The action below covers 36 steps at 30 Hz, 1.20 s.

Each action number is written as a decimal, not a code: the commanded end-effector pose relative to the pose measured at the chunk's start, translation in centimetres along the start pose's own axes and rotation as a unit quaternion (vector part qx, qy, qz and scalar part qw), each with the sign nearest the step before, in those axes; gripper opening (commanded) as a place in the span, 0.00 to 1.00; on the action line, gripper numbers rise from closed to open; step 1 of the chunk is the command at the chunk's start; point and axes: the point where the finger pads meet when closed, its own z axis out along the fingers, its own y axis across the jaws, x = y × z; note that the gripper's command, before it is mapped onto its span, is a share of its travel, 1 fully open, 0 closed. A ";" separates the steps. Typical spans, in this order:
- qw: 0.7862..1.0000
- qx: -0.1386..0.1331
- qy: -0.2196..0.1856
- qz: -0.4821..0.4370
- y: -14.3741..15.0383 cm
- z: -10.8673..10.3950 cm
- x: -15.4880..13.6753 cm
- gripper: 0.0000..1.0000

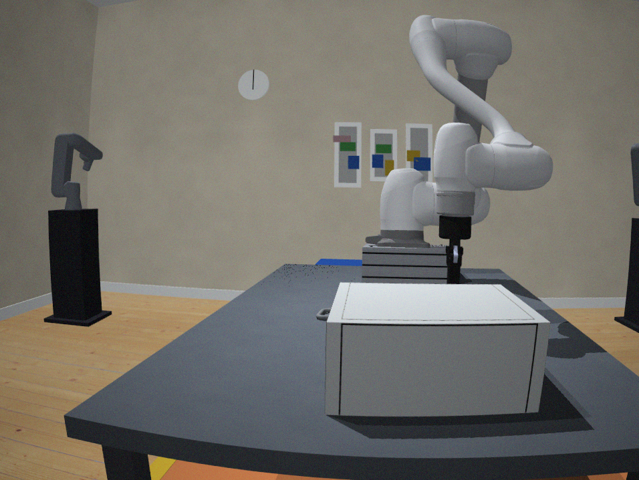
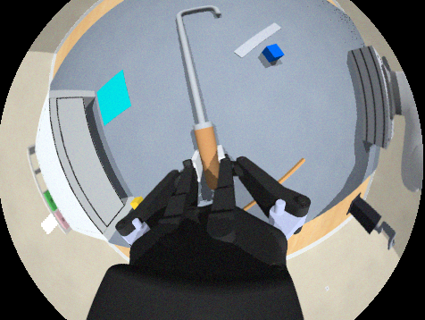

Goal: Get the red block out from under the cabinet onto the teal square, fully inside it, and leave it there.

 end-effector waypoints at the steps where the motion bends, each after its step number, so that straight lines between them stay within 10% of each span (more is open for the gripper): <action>1: 1.000 0.000 -0.001 -0.027 0.4 0.0 0.0 0.00; 23: 0.974 0.000 -0.001 -0.228 3.4 0.0 0.3 0.00; 36: 0.910 0.000 0.000 -0.415 6.3 0.0 0.6 0.00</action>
